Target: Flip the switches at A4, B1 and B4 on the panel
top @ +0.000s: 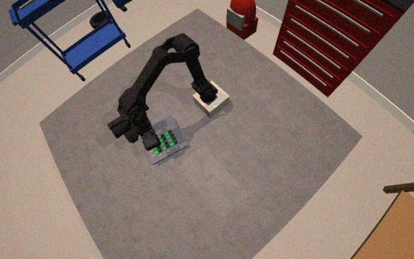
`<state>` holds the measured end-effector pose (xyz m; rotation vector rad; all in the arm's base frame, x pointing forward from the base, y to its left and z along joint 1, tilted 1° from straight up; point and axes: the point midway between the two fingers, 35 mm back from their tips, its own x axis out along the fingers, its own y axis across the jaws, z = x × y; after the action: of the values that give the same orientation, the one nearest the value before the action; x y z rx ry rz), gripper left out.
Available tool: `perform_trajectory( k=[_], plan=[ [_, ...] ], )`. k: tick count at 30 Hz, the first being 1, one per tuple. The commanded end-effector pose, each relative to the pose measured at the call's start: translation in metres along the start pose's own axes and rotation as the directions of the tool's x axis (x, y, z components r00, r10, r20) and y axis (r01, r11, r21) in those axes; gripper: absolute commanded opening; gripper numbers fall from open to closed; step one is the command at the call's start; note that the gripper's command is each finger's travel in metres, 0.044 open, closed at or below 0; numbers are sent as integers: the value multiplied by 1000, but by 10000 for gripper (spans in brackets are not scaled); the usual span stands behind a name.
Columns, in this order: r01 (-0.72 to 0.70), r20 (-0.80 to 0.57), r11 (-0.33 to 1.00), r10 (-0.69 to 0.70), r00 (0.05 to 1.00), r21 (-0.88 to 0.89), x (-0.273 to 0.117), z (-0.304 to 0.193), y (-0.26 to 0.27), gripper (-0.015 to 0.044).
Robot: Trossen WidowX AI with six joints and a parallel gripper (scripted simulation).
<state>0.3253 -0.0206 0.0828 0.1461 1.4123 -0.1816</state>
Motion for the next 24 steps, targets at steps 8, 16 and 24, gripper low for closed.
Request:
perform_trajectory(
  k=[8,16,24],
  plan=[
    [2,-8,1000,-2,1000,-4,34,-8,-1,0],
    [2,-8,1000,-2,1000,-4,41,-8,-1,0],
    [2,-8,1000,-3,1000,-4,53,-9,-1,0]
  ],
)
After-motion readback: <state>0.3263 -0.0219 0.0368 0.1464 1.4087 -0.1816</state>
